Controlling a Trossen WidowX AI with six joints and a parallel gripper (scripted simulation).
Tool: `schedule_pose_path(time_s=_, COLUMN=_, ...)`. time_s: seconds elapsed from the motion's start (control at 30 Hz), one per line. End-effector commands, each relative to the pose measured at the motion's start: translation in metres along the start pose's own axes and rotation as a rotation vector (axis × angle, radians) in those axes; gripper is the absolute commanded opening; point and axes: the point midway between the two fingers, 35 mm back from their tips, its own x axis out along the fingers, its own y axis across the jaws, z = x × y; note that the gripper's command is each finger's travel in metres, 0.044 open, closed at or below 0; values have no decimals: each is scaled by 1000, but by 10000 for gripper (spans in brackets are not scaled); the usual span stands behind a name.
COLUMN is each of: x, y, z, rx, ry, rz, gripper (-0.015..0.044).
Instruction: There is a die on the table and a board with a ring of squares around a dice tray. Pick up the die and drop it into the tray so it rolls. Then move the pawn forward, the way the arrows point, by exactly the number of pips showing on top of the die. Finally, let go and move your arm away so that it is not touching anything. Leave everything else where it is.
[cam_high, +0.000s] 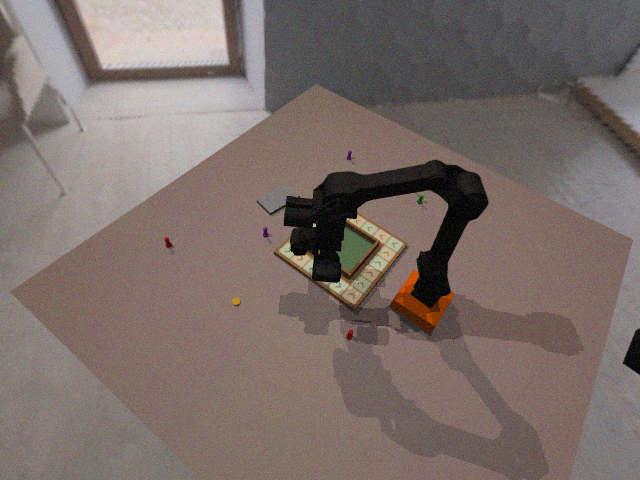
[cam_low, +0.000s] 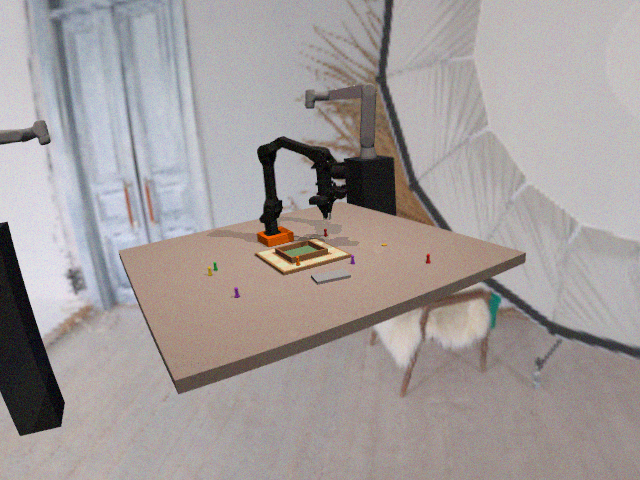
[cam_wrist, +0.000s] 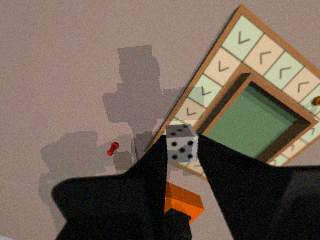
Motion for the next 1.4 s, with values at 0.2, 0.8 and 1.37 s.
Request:
schedule_pose_path(time_s=0.2, x=12, y=-47, z=-11, rx=173, ry=9, rz=-9, gripper=0)
schedule_pose_path(time_s=0.8, x=30, y=-125, z=-47, rx=500, ry=9, rz=-22, gripper=0)
schedule_pose_path(time_s=1.37, x=38, y=-143, z=-54, rx=567, ry=-270, rz=-111, gripper=0)
